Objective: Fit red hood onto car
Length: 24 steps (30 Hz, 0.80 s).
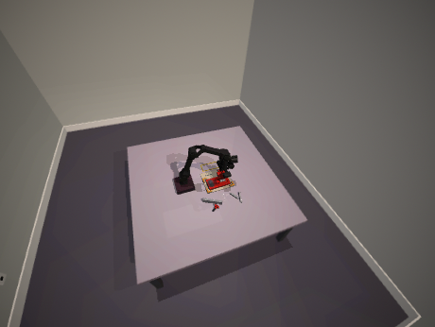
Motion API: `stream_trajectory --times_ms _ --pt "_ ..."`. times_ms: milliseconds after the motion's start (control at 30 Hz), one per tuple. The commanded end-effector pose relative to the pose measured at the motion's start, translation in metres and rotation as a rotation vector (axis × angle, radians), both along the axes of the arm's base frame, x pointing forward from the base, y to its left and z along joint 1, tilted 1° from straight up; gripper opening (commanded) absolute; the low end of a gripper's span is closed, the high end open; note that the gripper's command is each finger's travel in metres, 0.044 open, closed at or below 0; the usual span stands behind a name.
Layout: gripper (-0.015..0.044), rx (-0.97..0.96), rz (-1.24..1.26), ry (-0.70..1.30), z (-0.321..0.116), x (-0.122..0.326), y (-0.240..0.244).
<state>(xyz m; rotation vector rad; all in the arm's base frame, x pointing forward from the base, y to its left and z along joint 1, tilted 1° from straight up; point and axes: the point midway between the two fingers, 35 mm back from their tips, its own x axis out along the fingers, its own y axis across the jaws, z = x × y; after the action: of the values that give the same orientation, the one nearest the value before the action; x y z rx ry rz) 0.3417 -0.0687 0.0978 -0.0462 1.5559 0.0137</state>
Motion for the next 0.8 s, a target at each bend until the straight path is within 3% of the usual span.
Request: stream_trajectory --times_ms 0,267,767 --pt "0.0 -0.003 0.008 0.002 -0.01 0.0 -0.001" --pt "0.0 -0.003 0.008 0.002 -0.043 -0.001 -0.002" --pt "0.0 -0.003 0.008 0.002 -0.044 -0.001 -0.001"
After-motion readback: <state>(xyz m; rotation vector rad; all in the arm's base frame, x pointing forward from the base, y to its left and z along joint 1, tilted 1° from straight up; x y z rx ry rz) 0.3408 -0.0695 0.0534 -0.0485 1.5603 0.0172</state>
